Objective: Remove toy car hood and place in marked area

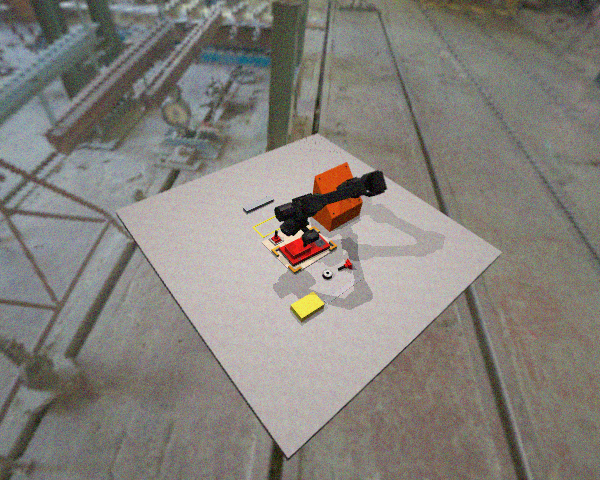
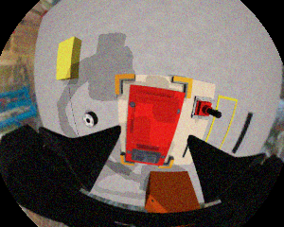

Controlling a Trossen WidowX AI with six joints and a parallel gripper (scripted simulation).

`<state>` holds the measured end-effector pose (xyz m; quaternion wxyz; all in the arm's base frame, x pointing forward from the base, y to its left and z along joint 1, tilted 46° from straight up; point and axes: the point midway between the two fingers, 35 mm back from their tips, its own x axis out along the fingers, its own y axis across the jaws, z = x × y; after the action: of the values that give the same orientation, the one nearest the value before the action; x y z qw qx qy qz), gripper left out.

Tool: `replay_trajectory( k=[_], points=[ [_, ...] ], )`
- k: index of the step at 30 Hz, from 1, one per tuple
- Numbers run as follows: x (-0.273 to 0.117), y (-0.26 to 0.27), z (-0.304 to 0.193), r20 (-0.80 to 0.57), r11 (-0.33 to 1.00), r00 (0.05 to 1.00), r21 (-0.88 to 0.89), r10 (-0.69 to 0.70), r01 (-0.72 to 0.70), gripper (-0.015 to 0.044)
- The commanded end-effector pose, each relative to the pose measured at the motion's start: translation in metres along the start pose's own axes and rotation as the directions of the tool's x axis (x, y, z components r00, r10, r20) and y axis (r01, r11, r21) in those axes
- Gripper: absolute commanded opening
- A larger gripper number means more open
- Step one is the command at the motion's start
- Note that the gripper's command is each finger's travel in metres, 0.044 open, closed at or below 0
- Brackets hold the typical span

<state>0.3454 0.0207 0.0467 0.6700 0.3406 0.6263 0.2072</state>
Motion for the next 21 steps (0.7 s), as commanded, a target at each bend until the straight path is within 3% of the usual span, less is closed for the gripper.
replay_trajectory(
  k=[1, 21],
  points=[
    [0.005, -0.001, -0.002, -0.005, 1.0, 1.0, 0.011, 0.005, -0.005, 0.044],
    [0.02, -0.001, -0.003, -0.005, 1.0, 1.0, 0.011, 0.006, -0.006, 0.044]
  ],
)
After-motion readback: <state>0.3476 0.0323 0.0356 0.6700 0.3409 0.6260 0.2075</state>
